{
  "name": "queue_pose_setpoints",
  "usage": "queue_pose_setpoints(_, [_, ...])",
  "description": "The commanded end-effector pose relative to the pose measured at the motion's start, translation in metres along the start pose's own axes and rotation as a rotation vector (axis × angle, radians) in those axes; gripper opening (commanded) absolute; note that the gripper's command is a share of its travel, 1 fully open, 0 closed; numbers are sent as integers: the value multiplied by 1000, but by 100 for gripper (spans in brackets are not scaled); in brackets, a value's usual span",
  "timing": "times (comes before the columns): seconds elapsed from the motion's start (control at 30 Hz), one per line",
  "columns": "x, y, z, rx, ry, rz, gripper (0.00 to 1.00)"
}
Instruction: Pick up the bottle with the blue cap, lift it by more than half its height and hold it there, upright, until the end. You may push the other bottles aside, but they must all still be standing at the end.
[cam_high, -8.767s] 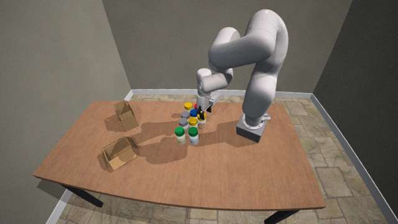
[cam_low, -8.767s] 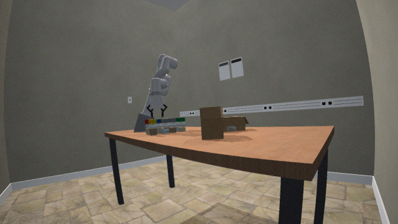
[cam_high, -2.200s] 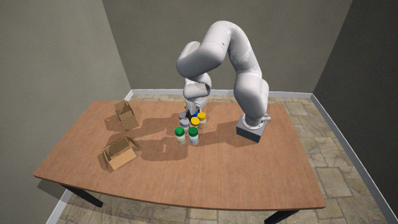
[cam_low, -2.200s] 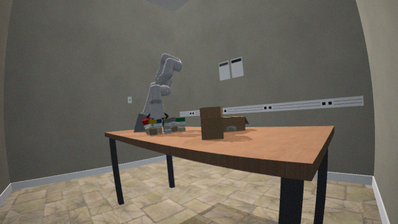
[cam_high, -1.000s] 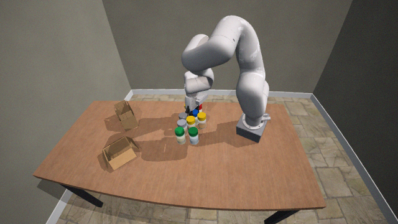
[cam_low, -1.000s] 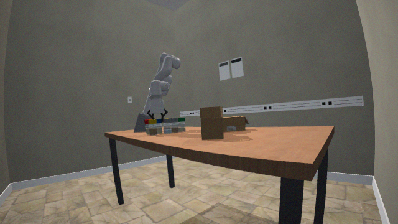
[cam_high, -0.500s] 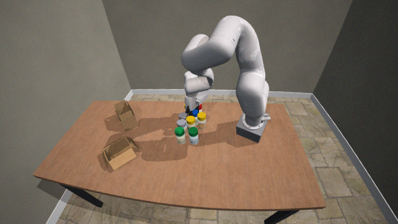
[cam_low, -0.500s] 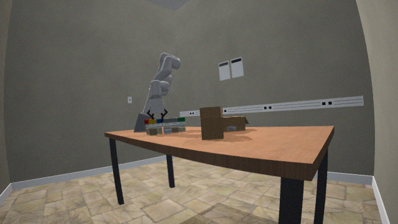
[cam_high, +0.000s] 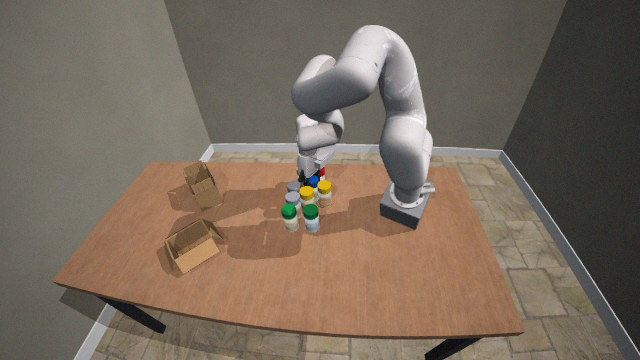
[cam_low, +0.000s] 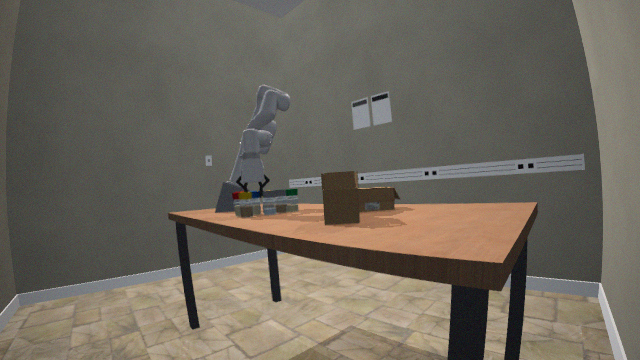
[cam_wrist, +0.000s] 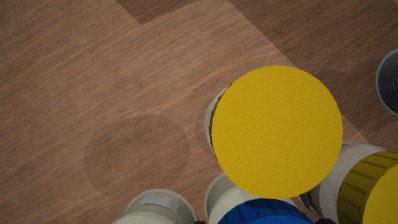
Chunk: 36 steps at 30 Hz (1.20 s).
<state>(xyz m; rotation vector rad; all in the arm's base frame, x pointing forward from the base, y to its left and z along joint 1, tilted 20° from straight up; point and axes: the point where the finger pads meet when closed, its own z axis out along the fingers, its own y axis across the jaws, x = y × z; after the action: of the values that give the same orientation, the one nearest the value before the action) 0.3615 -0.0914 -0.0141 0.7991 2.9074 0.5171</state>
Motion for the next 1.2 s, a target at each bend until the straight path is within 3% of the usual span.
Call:
queue_pose_setpoints(0.0, [-1,0,-1,0,-2,0,0])
queue_pose_setpoints(1.07, [-1,0,-1,0,-2,0,0])
queue_pose_setpoints(1.17, [-1,0,-8,0,-1,0,0])
